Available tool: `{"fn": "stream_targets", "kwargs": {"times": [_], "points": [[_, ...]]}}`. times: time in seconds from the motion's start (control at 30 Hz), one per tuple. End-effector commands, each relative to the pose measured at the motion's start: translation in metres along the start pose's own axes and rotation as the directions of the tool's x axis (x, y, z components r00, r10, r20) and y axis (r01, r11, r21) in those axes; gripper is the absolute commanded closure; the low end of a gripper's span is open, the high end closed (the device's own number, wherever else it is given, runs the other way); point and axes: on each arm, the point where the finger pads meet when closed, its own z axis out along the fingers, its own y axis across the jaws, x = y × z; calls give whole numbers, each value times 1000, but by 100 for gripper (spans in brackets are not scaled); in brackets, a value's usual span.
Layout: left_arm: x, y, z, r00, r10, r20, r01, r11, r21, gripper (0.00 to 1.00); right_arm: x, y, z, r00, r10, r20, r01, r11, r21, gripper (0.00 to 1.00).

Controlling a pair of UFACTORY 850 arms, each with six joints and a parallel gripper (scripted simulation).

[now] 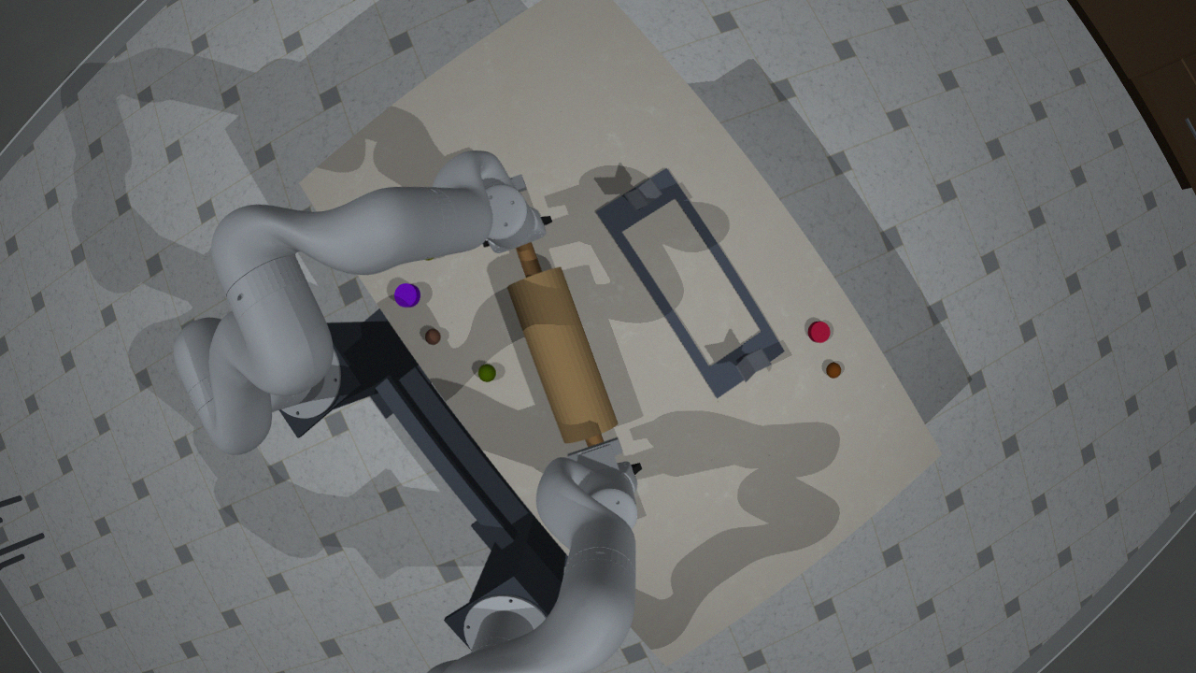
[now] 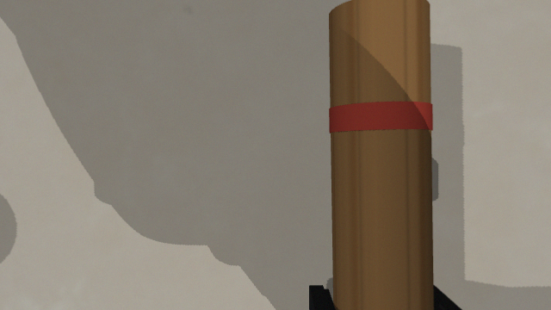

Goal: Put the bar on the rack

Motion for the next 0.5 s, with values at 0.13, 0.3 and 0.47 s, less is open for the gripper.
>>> {"fn": "stream_targets", "kwargs": {"times": [0.13,0.3,0.47], "points": [[1,3,-1,1000,-7,-2,7,1000,-12,88,2,3,0,1000,1,-9,-1,1000,-10,88],[1,3,-2,1000,-7,-2,7,1000,-12,88,2,3,-1,1000,0,-9,-1,1000,-10,88],[1,3,-7,1000,-7,-2,7,1000,-11,88,2,3,-6,1000,0,-9,0,1000,-10,88]]}}
